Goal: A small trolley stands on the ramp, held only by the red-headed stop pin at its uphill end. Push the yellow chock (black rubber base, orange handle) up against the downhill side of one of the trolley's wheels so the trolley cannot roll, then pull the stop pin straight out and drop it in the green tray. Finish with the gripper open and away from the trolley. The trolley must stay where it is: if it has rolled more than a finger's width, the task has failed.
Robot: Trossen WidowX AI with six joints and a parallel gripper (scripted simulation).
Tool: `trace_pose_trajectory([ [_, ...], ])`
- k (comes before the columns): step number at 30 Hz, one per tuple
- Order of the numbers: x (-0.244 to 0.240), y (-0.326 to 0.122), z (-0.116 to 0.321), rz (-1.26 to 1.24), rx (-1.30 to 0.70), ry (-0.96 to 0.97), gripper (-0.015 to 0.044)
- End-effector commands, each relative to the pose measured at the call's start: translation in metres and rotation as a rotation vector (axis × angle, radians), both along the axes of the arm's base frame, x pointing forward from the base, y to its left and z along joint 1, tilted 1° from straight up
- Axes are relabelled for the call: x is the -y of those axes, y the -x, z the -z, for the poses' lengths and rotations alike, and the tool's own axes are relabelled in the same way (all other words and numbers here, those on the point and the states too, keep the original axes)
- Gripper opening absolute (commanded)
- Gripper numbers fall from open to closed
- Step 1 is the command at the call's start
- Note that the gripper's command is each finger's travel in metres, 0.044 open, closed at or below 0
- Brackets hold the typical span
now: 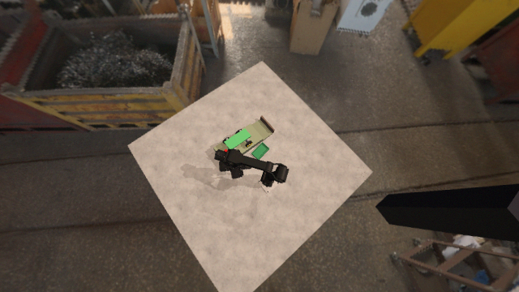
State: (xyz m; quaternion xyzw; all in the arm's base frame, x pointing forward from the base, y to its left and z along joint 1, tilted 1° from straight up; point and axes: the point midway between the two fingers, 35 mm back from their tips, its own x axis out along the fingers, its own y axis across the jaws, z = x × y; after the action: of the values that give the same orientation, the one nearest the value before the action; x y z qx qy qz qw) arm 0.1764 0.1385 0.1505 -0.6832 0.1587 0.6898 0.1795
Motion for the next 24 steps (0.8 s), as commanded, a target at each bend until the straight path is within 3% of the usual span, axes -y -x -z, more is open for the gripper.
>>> trace_pose_trajectory([
  [1,-0.016,0.009,0.000,-0.196,0.007,0.031,0.0190],
  [11,-0.016,0.010,0.002,-0.204,0.007,0.032,0.0190],
  [24,-0.016,0.010,0.043,-0.204,0.007,0.032,0.0190],
])
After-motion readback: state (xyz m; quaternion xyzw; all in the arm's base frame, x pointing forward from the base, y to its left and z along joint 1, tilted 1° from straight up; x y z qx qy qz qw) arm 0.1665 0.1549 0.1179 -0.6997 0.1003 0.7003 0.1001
